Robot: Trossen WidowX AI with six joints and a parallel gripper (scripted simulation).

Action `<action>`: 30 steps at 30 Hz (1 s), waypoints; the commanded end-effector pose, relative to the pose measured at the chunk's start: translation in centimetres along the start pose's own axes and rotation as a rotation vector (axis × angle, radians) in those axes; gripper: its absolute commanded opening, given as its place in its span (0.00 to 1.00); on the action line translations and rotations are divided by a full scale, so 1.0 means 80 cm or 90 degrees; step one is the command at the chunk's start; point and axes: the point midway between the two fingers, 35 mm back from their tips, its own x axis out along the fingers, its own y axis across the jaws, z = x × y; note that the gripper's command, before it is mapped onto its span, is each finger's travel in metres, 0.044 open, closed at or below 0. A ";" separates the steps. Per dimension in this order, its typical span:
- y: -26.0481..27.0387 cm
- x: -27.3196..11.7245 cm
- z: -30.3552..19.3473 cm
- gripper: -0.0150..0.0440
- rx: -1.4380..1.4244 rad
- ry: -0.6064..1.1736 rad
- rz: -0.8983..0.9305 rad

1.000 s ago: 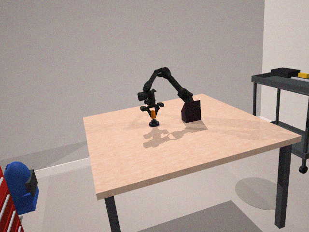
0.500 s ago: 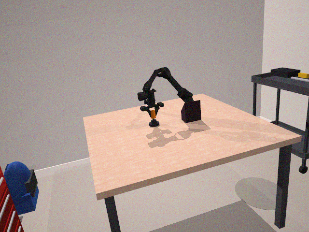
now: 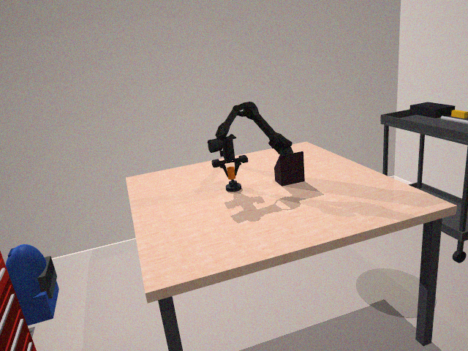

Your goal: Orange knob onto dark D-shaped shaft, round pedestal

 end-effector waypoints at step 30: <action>-0.002 -0.001 0.000 0.25 0.009 -0.001 0.000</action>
